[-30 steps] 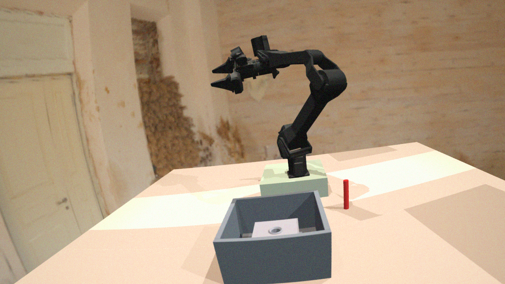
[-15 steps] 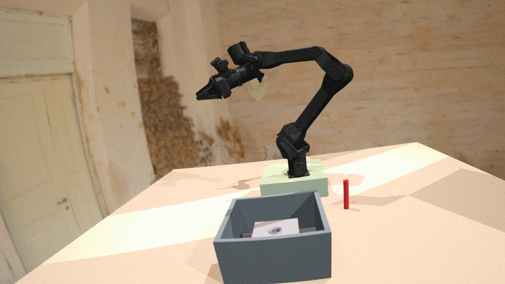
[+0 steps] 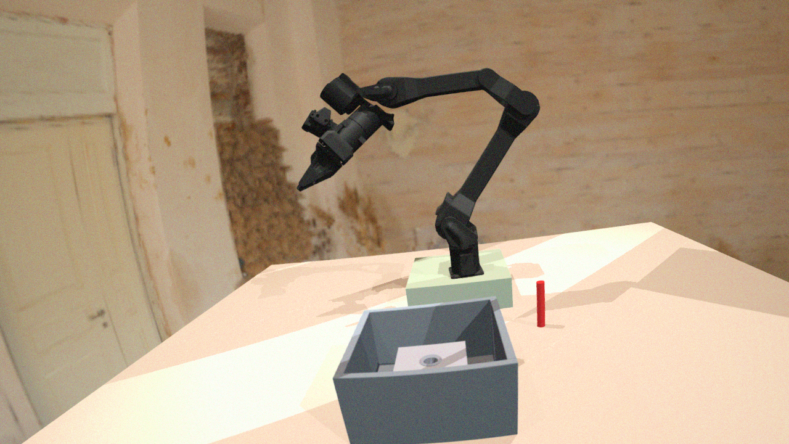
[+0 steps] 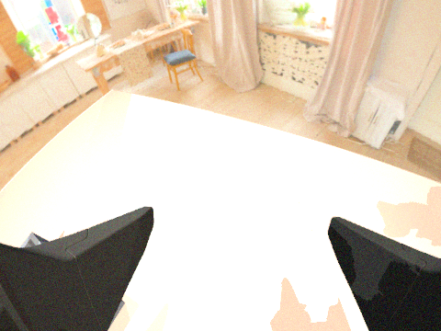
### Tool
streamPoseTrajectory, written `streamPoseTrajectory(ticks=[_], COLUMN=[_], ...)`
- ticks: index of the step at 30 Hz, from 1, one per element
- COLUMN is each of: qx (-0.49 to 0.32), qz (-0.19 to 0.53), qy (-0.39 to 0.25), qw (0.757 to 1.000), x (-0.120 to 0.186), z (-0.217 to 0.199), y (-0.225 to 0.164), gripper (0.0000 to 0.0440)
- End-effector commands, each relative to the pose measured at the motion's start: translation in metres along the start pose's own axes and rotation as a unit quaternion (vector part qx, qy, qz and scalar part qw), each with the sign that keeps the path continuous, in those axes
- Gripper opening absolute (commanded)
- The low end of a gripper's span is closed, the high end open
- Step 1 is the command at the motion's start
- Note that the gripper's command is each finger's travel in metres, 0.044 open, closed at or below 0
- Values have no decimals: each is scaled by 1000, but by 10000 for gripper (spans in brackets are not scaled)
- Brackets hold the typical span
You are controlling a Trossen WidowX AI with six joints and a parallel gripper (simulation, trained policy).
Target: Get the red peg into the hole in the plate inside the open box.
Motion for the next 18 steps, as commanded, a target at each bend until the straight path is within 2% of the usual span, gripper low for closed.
streamPoseTrajectory(ticks=[1, 18], qx=[-17, -4], qz=[53, 229], qy=[6, 6], qw=[998, 973], x=[-12, -32], z=[18, 100], y=[-6, -42], gripper=[440, 440])
Point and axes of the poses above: the point midway between the two fingers, 35 mm back from their tips, its own x axis back along the fingers, its own z axis across the jaws, y = z × x, the point moved 10 cm from there along x, back along the fingers, and after that the axes turned 12 degrees about -x, right-handed, at the moved point
